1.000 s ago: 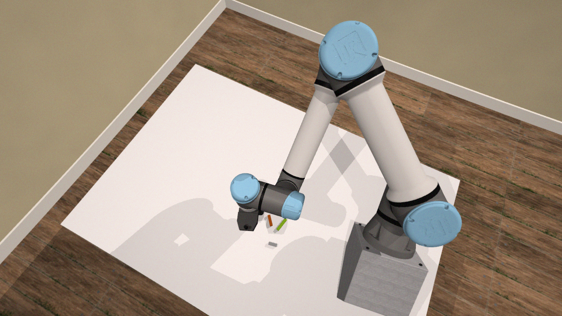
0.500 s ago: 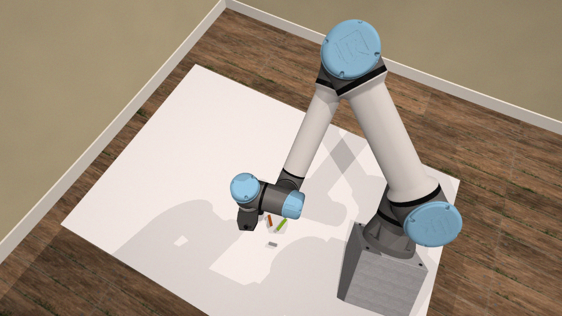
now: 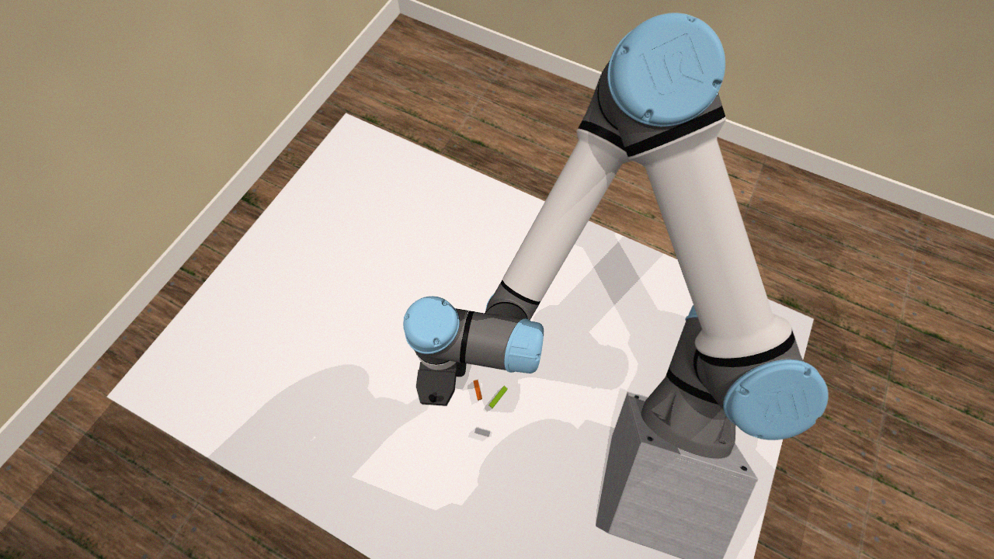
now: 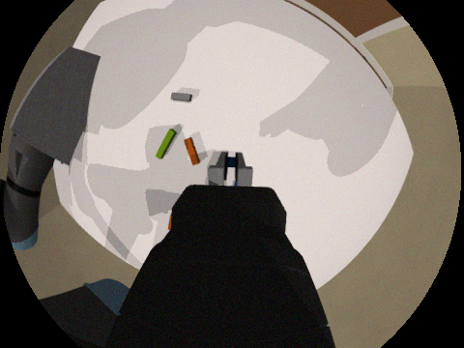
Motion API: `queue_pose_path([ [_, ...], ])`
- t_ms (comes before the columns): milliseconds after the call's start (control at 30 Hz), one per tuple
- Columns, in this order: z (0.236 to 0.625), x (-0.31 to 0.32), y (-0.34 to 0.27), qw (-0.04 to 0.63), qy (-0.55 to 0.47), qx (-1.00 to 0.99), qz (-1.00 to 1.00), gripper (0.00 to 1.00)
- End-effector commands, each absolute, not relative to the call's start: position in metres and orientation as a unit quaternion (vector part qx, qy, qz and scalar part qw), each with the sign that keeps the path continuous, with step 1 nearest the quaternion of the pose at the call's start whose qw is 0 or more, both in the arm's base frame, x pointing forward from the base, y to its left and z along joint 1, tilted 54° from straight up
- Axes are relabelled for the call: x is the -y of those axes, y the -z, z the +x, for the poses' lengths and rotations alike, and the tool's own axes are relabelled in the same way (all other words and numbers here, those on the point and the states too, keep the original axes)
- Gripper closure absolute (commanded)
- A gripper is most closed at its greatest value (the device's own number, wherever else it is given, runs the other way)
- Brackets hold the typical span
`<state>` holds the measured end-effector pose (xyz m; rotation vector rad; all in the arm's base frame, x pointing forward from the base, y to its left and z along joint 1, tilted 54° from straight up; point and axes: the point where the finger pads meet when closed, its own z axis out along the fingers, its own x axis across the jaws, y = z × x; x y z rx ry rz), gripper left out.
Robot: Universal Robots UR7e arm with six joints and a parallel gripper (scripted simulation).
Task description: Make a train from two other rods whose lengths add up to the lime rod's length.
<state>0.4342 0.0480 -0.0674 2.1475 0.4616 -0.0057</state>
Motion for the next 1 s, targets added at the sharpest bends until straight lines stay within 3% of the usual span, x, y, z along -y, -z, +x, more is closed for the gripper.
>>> queue_pose_path([
  [0,0.432,-0.061,0.058,0.456,0.004,-0.185,0.871,0.76],
  [967,0.425,-0.094,0.034,0.456,0.004,-0.185,0.871,0.76],
])
